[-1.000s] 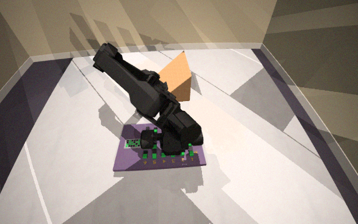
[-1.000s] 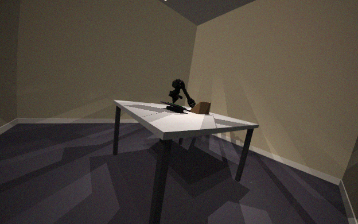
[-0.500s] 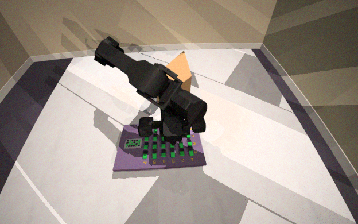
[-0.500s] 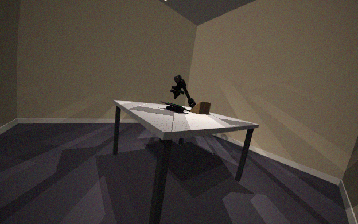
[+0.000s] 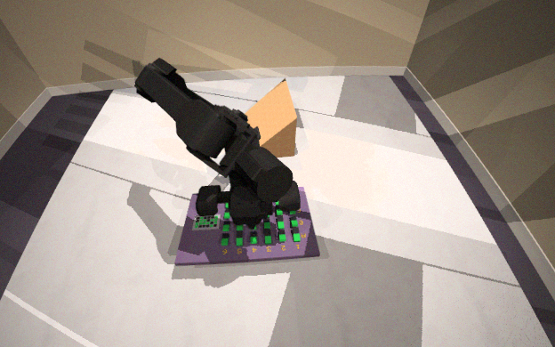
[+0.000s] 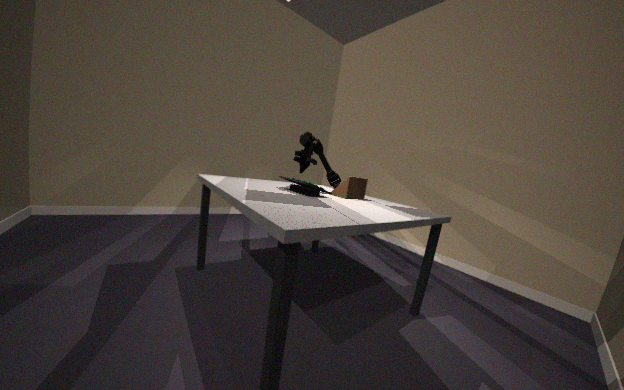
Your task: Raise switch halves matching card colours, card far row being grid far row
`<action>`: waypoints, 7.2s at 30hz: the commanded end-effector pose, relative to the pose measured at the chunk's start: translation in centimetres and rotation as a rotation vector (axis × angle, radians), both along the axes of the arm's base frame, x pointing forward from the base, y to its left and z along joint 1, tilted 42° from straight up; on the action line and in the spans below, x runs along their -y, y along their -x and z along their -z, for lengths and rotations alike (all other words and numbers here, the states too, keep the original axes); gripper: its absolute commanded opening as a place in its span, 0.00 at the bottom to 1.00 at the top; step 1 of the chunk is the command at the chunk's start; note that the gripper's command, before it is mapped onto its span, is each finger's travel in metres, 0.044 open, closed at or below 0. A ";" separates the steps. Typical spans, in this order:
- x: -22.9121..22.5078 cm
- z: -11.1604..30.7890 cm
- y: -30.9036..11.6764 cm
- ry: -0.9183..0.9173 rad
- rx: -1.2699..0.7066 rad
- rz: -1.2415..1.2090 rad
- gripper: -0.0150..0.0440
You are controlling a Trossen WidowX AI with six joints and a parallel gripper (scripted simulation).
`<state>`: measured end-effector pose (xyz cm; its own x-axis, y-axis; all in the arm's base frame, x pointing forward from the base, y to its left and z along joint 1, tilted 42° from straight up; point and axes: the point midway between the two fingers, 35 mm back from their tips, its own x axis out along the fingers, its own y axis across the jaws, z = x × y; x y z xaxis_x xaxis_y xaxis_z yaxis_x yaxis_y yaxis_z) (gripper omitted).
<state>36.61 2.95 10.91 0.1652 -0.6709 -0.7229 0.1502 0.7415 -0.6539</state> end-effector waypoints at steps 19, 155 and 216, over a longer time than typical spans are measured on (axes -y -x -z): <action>2.6 2.6 -0.4 0.007 -0.021 0.007 0.25; 2.9 5.1 9.4 0.014 0.012 -0.028 0.25; -1.0 1.1 10.2 0.008 -0.009 -0.011 0.25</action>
<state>26.87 2.15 7.86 0.1748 -0.6754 -0.7164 0.1329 0.7371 -0.6625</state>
